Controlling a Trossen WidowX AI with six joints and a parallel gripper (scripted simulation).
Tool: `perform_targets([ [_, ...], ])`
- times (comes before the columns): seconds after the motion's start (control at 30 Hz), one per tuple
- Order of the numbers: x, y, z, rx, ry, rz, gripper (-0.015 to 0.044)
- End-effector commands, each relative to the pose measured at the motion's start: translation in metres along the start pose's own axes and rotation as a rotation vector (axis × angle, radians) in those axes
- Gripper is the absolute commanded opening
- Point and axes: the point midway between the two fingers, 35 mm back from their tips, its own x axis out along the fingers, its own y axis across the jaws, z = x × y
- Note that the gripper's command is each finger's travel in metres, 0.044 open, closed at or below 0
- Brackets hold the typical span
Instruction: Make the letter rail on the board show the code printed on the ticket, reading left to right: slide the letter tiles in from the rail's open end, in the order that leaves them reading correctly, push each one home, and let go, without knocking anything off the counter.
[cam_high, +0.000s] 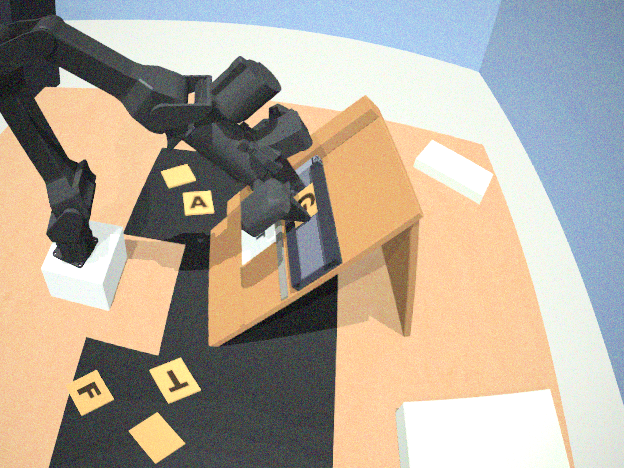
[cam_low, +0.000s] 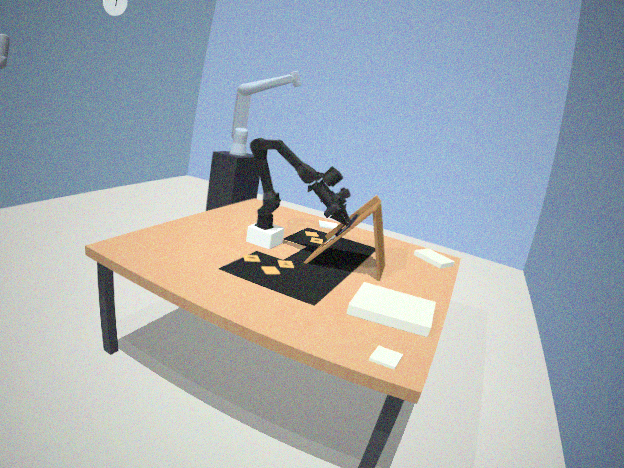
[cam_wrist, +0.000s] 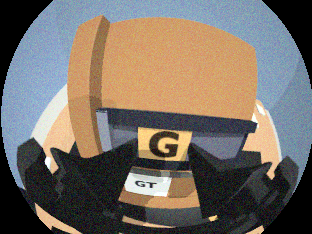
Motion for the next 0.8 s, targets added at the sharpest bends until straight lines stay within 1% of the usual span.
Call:
perform_targets([
  [0.0,0.0,0.002,0.0,0.006,0.0,-0.003,0.0],
  [0.77,0.0,0.014,0.0,0.007,0.0,-0.002,0.0],
])
